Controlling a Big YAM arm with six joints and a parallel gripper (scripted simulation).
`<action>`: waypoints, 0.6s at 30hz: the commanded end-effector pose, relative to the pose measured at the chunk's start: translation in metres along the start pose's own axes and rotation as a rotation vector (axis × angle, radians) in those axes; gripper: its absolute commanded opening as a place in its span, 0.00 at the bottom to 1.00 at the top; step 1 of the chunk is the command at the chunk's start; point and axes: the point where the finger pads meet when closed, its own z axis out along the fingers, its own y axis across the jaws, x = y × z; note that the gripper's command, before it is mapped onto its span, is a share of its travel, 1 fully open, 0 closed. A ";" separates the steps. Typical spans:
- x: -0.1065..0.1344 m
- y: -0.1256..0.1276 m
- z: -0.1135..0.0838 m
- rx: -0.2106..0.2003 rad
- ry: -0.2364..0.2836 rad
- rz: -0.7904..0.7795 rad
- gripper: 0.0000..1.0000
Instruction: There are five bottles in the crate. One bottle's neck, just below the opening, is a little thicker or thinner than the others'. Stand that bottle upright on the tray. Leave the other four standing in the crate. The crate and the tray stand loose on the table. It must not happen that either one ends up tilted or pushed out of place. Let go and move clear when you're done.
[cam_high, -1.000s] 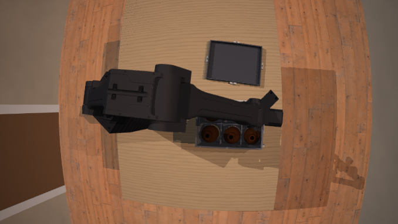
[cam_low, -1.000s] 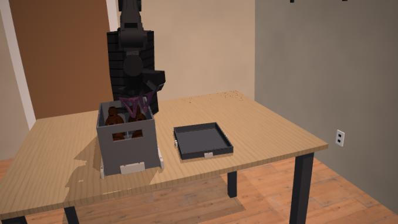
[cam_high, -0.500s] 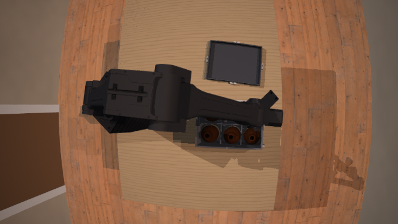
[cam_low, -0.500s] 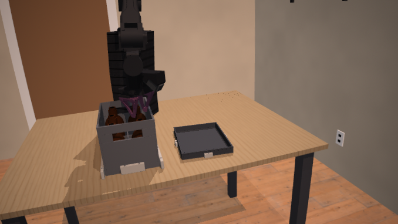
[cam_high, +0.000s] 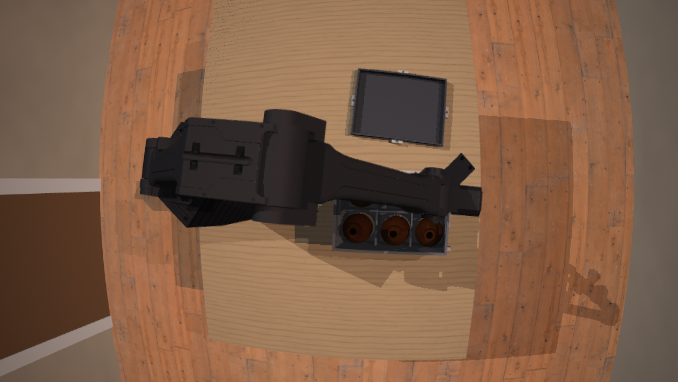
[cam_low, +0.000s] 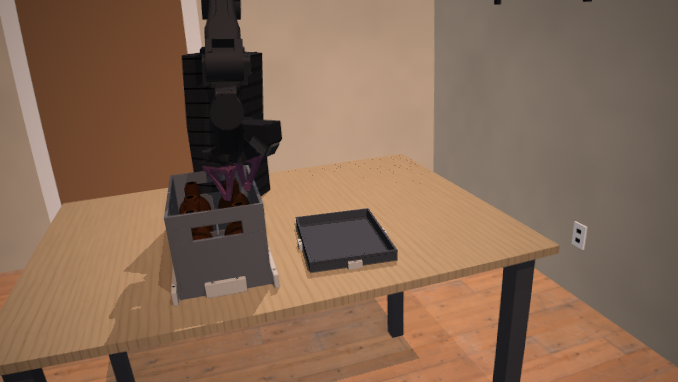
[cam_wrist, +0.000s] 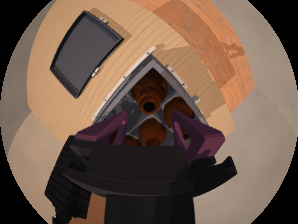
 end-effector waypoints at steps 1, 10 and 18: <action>-0.015 -0.004 -0.006 0.022 -0.019 -0.008 0.61; -0.012 -0.002 -0.006 0.022 -0.018 -0.009 0.61; -0.010 0.001 -0.007 0.021 -0.017 -0.012 0.61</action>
